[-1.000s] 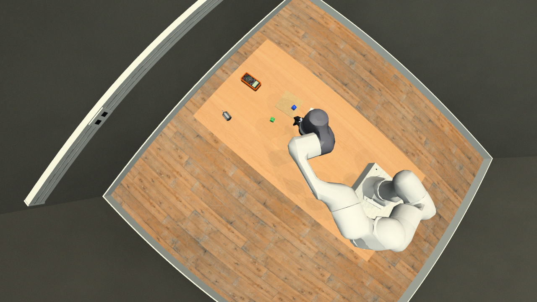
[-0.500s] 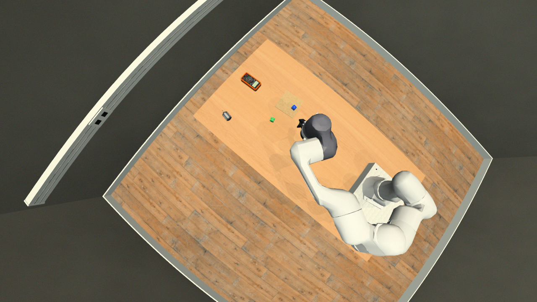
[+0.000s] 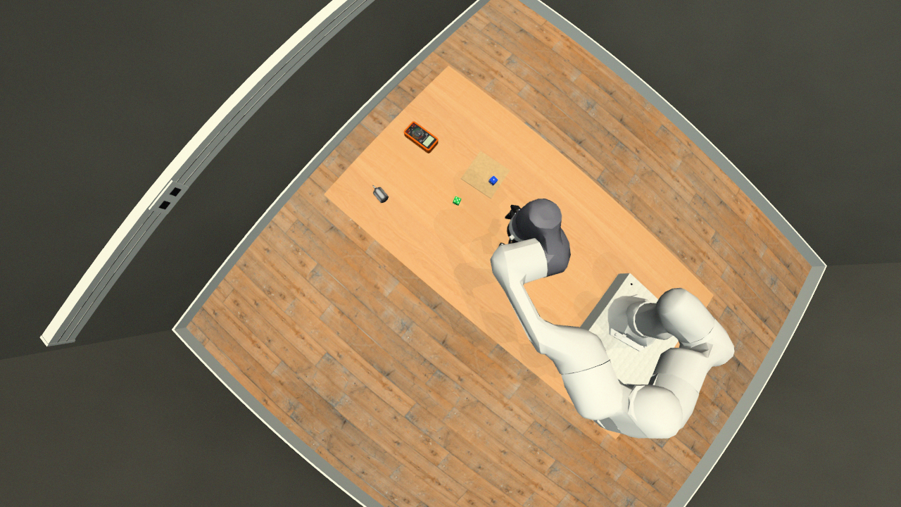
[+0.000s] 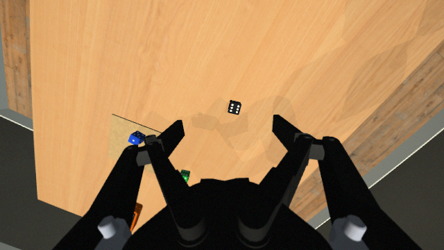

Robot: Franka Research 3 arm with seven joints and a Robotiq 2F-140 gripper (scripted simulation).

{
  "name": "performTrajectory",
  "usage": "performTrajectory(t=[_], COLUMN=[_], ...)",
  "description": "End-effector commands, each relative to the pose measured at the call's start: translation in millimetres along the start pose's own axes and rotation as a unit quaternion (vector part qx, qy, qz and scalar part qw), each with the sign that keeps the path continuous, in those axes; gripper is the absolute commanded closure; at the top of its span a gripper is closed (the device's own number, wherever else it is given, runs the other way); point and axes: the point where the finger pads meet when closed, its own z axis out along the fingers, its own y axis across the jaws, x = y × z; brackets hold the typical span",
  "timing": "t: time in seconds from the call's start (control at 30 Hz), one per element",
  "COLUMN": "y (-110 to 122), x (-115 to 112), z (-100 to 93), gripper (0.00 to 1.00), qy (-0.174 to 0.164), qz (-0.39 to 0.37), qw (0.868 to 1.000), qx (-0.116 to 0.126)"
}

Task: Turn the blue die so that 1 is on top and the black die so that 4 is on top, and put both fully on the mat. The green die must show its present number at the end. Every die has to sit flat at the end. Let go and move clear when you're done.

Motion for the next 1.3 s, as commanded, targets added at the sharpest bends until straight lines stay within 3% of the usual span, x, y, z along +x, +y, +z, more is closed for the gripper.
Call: performTrajectory(t=[0.0,0.33,0.37,1.27], y=[6.4,14.4,14.4,14.4], x=[1.7,5.8,5.8,5.8], z=[-0.8,-2.6,-2.6,-2.6], gripper=[0.00,0.00,0.68,0.68], qy=[-0.001,-0.004,-0.004,-0.004], qz=[0.087,0.144,0.144,0.144], qw=[0.996,0.990,0.990,0.990], qx=[-0.001,-0.001,-0.001,-0.001])
